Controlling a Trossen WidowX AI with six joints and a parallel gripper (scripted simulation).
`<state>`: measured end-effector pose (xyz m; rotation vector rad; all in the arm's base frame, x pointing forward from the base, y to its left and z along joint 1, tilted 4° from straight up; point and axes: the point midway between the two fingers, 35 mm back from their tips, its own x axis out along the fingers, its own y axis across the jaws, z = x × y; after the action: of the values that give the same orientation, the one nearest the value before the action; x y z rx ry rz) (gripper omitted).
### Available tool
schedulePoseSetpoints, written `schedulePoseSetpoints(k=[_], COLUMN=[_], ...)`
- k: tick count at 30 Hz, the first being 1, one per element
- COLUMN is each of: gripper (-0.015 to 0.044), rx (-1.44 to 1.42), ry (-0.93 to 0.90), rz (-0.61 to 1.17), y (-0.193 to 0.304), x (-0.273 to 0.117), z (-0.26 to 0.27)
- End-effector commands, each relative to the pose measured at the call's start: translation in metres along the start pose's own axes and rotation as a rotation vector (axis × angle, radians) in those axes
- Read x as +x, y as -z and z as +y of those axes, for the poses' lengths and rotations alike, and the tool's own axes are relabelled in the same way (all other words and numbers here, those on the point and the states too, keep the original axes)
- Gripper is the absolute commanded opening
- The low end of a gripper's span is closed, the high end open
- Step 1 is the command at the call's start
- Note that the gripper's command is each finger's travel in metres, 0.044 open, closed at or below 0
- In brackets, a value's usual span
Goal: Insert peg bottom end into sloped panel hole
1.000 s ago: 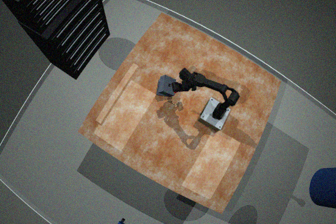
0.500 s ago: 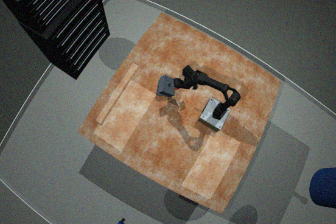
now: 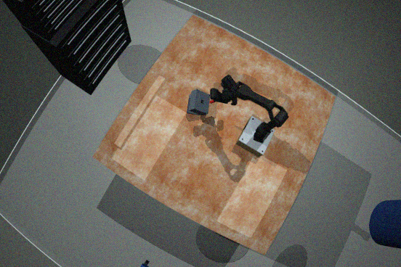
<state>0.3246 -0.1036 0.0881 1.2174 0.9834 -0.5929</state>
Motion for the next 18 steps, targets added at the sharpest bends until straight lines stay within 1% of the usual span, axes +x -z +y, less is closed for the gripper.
schedulePoseSetpoints(k=[1, 18], gripper=[0.0, 0.0], rx=[0.029, 0.06], ry=[-0.015, -0.031], rz=[-0.006, -0.019], y=[-0.004, -0.012], x=[-0.002, 0.019], z=[-0.002, -0.001])
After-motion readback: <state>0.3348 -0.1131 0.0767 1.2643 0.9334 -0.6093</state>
